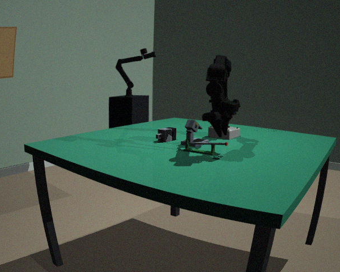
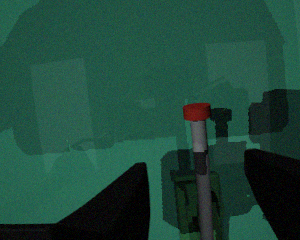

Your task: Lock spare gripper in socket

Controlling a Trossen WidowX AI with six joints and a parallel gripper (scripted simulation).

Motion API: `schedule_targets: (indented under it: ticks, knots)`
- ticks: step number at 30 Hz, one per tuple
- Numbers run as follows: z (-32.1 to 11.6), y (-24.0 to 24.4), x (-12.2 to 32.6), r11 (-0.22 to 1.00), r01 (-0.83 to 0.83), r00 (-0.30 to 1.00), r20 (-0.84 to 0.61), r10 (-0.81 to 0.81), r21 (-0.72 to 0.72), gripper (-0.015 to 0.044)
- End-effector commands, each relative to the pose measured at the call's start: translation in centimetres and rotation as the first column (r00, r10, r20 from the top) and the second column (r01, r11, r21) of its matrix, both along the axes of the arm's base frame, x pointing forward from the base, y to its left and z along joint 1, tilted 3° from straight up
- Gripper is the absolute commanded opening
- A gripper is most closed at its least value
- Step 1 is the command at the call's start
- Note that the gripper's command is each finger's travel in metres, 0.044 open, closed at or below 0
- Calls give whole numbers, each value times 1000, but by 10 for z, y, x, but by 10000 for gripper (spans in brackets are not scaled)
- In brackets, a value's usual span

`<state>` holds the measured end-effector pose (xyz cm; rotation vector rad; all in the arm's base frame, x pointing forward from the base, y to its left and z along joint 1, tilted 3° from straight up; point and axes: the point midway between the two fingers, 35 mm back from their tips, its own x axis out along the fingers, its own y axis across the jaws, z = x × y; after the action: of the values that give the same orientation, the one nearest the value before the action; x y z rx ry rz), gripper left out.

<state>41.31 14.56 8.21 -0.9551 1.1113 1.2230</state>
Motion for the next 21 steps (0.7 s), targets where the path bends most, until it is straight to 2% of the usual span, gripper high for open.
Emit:
schedule_targets:
  ticks: [1, 4, 9, 11, 15, 21]
  knots:
    - [11, -1, 0, 1000, 0, 1000, 0, 0, 0, 200]
    - [19, -1, -1, 1000, 1, 1000, -2, -1, -1, 200]
    - [11, -1, -1, 1000, 1, 1000, -3, -1, -1, 331]
    - [18, -10, 0, 1000, 0, 1000, 3, 0, -8, 279]
    - [59, -60, -3, 999, -9, 999, 34, 11, -53, 180]
    - [66, -69, -5, 998, -11, 999, 38, 13, -61, 180]
